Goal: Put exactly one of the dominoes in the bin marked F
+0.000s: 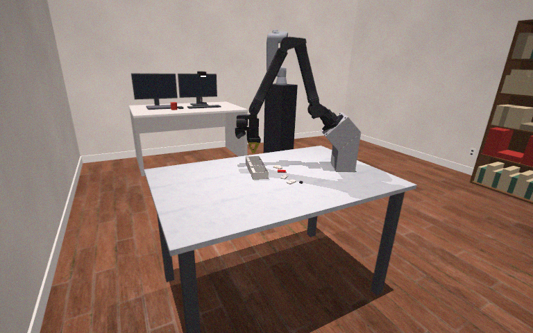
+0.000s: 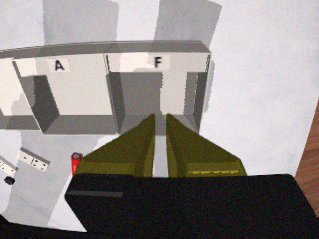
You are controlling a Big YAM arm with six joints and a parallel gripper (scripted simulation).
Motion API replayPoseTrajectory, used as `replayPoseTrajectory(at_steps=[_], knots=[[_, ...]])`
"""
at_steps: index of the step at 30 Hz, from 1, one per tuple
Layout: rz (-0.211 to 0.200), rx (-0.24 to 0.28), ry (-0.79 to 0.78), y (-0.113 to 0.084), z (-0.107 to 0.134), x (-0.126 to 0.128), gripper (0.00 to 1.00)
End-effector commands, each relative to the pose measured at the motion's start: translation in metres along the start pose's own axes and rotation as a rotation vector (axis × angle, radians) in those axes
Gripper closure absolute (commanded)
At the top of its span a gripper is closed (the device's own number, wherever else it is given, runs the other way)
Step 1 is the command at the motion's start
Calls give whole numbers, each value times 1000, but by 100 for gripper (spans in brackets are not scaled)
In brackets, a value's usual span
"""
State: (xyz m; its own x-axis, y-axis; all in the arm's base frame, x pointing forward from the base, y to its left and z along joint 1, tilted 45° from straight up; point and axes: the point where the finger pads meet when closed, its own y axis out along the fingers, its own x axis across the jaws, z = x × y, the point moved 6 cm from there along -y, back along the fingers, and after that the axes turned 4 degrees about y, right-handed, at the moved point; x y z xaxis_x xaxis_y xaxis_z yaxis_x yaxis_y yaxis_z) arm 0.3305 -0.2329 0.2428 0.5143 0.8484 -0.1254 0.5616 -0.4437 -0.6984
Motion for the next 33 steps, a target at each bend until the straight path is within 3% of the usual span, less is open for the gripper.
replayPoseTrajectory(at_steps=[1, 25, 33], knots=[[-8, 9, 2, 2, 3, 5, 91], [-6, -2, 3, 6, 4, 6, 91], [-7, -3, 3, 5, 7, 43, 91]])
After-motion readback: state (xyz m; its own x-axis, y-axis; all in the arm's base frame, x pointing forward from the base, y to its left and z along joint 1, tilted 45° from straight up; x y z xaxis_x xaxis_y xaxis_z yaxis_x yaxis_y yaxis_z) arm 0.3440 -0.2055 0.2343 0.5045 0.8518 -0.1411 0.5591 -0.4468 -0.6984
